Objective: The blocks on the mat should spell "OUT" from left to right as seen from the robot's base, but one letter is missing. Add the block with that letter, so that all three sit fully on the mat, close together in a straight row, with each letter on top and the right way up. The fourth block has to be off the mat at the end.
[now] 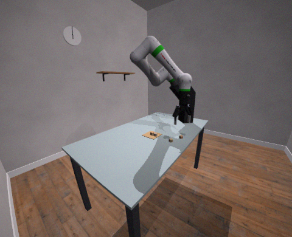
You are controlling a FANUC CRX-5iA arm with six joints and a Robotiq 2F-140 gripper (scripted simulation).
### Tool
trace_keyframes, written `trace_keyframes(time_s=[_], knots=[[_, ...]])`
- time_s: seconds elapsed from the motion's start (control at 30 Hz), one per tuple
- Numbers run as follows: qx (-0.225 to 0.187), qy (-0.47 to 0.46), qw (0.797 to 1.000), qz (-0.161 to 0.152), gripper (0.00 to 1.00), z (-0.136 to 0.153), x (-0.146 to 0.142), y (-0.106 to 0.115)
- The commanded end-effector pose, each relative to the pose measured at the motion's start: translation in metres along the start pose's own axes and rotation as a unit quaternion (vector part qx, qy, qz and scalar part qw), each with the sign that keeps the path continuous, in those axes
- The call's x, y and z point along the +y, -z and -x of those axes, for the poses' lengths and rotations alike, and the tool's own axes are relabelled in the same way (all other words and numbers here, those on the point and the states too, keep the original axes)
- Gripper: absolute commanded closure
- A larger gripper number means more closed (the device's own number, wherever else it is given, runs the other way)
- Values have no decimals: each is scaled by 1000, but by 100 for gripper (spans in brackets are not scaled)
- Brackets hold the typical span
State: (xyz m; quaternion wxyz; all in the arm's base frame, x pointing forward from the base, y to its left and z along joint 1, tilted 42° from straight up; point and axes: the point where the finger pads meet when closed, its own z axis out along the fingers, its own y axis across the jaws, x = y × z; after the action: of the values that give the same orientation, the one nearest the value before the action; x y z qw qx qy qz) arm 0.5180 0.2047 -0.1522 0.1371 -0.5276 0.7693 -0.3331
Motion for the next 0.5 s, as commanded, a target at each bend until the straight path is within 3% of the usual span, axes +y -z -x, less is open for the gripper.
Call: trace_keyframes(time_s=[0.0,0.13,0.47], knots=[[0,-21,1000,0,0,0,0,0],[0,-42,999,0,0,0,0,0],[-1,-197,980,0,0,1,0,-2]])
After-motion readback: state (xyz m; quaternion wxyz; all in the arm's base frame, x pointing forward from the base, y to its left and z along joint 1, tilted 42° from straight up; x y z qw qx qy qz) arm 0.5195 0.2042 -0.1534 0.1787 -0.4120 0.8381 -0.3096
